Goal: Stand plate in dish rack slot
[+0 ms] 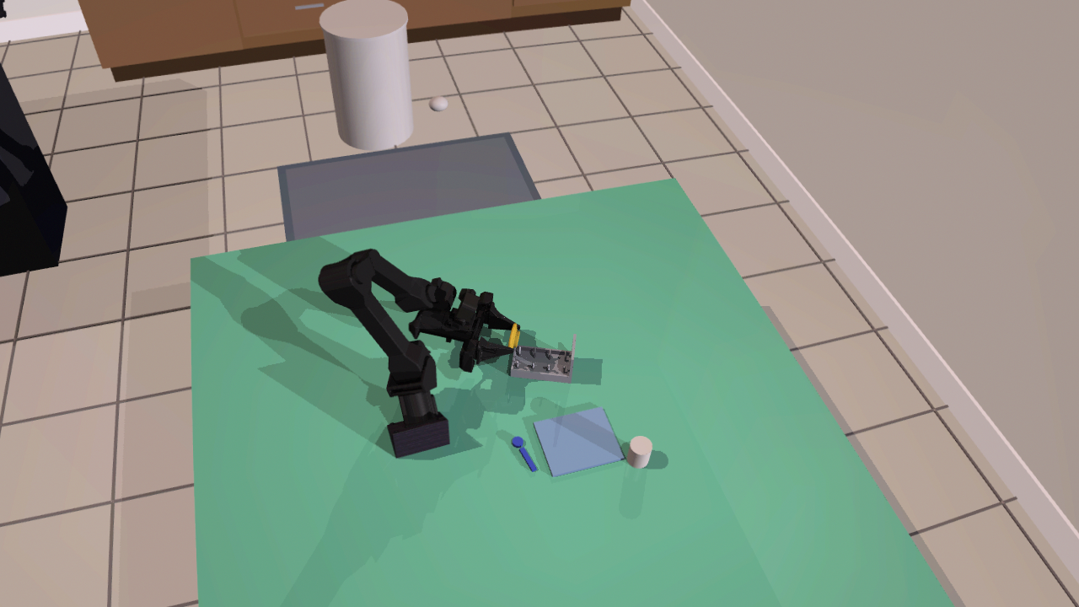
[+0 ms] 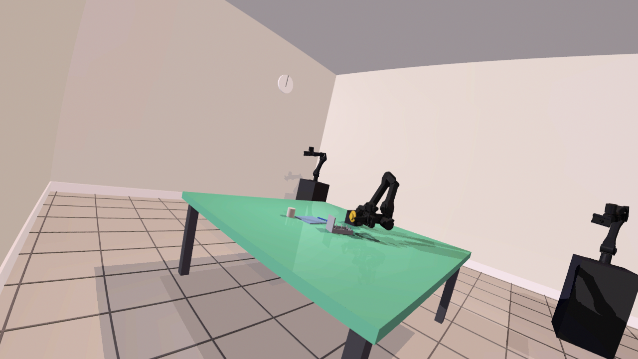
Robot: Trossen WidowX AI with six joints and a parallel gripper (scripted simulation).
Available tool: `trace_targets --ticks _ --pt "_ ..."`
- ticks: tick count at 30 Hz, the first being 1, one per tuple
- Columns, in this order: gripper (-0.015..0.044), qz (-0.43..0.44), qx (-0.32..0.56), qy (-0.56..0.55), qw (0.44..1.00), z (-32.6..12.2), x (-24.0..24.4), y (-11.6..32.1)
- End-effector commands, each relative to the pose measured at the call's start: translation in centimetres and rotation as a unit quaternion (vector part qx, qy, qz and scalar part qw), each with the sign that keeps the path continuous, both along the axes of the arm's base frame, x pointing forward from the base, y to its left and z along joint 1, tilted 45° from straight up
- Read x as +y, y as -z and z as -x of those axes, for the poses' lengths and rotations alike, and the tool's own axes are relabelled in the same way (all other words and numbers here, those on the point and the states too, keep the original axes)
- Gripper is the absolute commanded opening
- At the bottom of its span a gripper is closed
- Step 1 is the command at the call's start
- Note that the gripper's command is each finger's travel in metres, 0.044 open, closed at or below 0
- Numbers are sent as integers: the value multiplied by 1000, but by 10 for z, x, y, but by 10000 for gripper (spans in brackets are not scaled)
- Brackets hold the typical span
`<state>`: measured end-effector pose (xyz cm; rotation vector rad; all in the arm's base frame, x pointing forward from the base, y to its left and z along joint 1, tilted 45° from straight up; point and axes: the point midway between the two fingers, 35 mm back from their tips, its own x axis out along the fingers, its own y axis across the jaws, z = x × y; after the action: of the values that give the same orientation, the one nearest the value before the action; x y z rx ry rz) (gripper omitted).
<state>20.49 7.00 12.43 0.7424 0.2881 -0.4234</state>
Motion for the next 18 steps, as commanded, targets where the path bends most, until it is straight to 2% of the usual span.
trace_targets --ticks 1,18 --pt "0 -4 -46 -4 999 4 2 -6" --pt "0 -4 -51 -6 999 1 9 2"
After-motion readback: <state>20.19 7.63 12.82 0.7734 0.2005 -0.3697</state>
